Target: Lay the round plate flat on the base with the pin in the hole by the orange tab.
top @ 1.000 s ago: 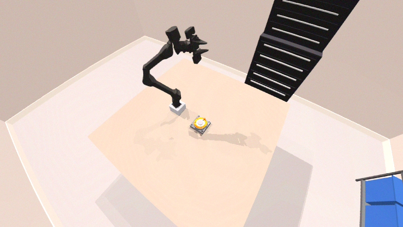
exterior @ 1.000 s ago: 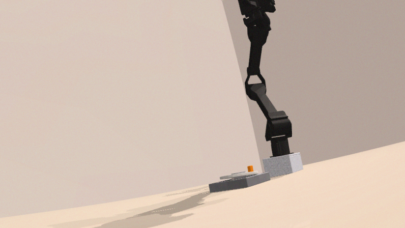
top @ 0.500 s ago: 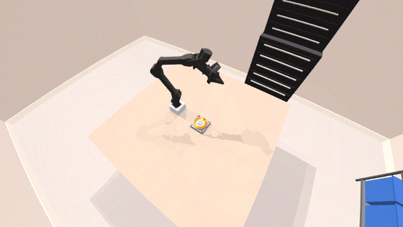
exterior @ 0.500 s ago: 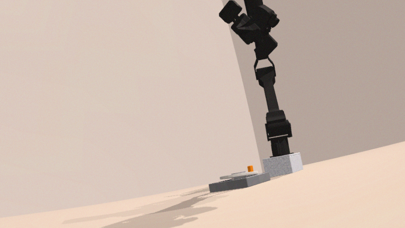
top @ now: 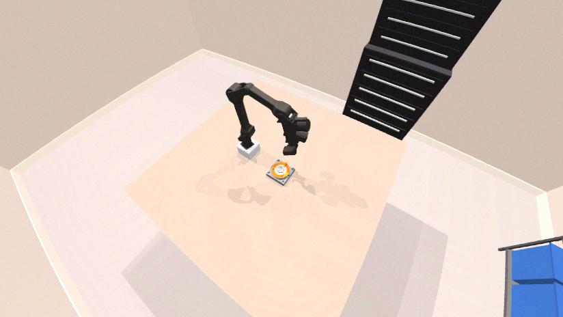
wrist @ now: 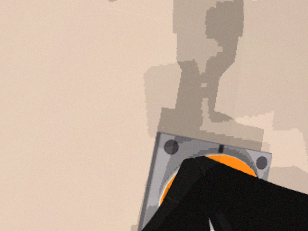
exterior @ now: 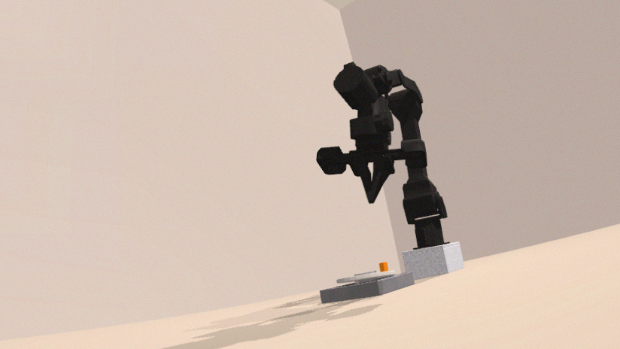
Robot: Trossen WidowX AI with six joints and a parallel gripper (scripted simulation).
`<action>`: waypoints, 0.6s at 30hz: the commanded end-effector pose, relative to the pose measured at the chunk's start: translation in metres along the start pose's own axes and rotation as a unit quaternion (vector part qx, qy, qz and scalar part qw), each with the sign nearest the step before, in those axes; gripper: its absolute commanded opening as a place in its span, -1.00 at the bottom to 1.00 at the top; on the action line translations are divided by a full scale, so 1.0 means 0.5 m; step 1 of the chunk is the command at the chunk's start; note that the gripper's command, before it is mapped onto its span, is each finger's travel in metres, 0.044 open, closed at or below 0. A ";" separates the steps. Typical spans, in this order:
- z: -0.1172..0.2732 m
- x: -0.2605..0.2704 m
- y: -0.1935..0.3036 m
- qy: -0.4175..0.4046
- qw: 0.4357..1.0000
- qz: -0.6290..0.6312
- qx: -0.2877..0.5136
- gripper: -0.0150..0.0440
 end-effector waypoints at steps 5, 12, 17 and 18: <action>-0.092 -0.009 0.084 -0.075 0.966 -0.195 0.151 -0.49; -0.091 -0.007 0.089 -0.075 0.966 -0.195 0.151 -0.49; -0.106 -0.004 0.092 -0.075 0.966 -0.195 0.151 -0.49; -0.116 -0.002 0.094 -0.075 0.966 -0.195 0.151 -0.49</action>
Point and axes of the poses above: the point midway between the two fingers, 35 mm back from their tips, its own z axis back along the fingers, its own x axis across the jaws, y = z × x, the point moved 8 cm from there along z, back along the fingers, and after that the axes turned 5 degrees about z, right-handed, at the moved point
